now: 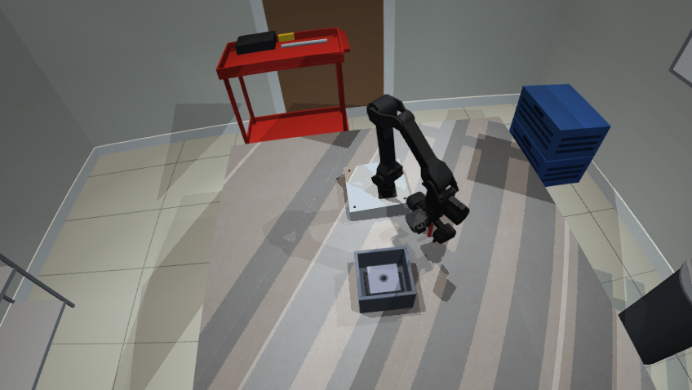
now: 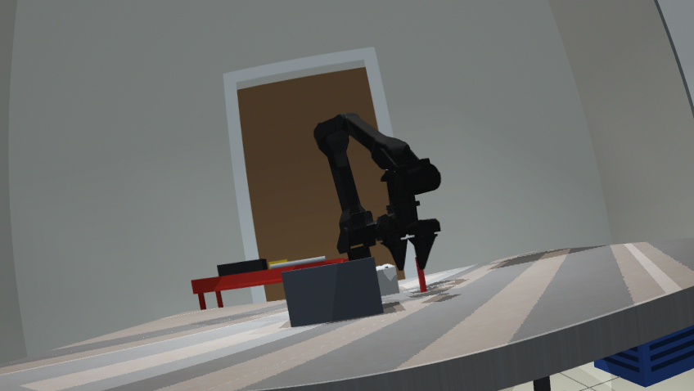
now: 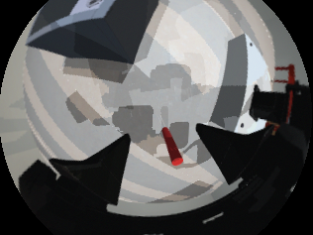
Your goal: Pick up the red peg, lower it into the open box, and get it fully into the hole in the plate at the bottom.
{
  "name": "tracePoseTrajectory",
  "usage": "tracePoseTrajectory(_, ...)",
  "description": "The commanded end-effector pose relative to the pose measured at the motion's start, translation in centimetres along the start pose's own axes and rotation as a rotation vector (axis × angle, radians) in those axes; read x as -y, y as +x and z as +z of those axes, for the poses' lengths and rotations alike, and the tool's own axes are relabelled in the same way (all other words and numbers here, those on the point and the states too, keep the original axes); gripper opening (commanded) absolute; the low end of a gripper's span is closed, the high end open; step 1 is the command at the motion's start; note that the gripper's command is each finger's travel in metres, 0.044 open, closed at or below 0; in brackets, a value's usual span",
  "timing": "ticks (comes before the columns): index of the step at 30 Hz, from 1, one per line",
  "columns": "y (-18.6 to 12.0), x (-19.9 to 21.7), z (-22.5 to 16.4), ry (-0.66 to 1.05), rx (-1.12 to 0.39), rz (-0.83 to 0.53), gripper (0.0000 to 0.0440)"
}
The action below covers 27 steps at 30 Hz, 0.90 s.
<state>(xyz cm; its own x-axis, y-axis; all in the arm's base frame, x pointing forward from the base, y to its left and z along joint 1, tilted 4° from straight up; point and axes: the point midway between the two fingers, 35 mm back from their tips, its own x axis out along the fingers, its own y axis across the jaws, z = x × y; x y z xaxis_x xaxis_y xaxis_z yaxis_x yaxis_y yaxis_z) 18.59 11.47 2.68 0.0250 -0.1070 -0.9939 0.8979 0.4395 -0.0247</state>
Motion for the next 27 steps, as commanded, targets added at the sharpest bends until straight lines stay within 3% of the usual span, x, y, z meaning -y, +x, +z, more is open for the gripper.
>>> tracePoseTrajectory(1,1.2,0.2,-0.5,0.0,-0.009,-0.001,0.0434)
tracePoseTrajectory(3,1.8,0.3,-0.8,-0.001,-0.015,-0.001,0.0416)
tracePoseTrajectory(7,2.6,0.7,-1.3,0.003,-0.031,-0.012,0.0339)
tracePoseTrajectory(20,2.7,0.9,-1.8,-0.029,-0.127,-0.048,0.0003)
tracePoseTrajectory(27,1.0,0.4,-0.8,-0.089,-0.073,0.006,0.0)
